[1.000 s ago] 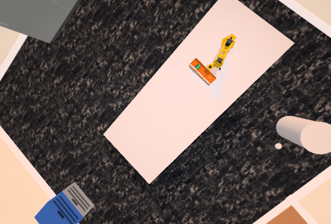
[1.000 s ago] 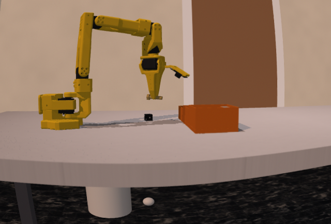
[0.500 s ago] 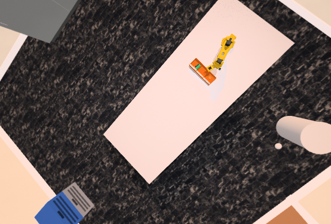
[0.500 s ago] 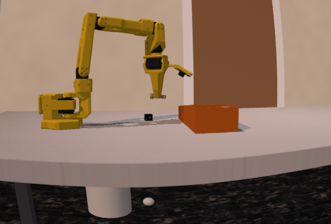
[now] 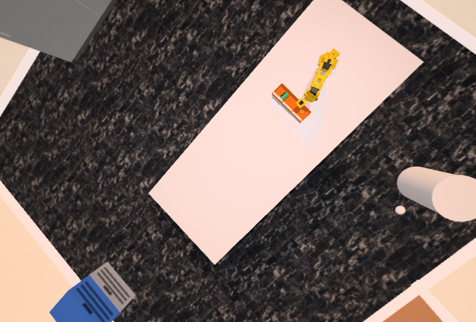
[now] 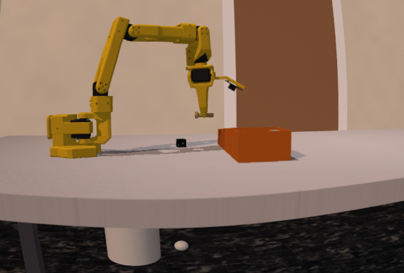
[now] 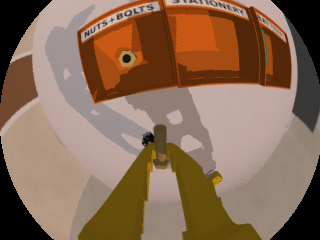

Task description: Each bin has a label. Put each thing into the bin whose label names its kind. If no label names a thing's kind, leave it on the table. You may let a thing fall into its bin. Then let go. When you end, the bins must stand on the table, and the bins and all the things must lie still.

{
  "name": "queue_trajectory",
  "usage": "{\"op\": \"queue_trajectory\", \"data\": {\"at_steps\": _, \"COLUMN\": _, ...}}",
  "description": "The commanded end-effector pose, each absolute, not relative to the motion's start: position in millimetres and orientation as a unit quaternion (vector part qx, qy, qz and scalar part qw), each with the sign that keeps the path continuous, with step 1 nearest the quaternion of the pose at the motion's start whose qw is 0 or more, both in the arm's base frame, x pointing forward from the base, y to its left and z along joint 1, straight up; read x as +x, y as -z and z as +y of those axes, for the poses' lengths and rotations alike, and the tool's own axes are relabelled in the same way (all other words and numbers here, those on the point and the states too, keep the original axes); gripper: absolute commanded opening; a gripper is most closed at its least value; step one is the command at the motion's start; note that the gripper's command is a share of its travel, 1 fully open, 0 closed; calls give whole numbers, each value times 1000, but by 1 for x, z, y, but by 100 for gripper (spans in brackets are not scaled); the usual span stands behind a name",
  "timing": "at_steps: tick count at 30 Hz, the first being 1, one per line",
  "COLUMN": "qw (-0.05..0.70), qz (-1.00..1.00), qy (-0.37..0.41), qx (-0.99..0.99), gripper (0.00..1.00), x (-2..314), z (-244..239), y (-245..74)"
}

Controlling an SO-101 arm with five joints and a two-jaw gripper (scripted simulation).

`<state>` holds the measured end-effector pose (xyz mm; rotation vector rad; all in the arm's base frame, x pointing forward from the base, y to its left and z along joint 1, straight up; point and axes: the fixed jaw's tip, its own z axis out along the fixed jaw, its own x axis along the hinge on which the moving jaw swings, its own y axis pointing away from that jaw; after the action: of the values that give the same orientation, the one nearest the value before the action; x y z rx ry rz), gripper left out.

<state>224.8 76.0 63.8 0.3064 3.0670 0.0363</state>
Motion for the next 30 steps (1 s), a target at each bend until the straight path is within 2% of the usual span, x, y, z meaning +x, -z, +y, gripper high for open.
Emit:
{"op": "queue_trajectory", "data": {"at_steps": 1, "qw": 51, "qz": 994, "qy": -21, "qx": 91, "gripper": 0, "x": 231, "z": 78, "y": -75}}
{"op": "queue_trajectory", "data": {"at_steps": 18, "qw": 63, "qz": 996, "qy": -23, "qx": 58, "gripper": 0, "x": 241, "z": 81, "y": -75}}
{"op": "queue_trajectory", "data": {"at_steps": 30, "qw": 91, "qz": 995, "qy": -26, "qx": -20, "gripper": 0, "x": 261, "z": 88, "y": -75}}
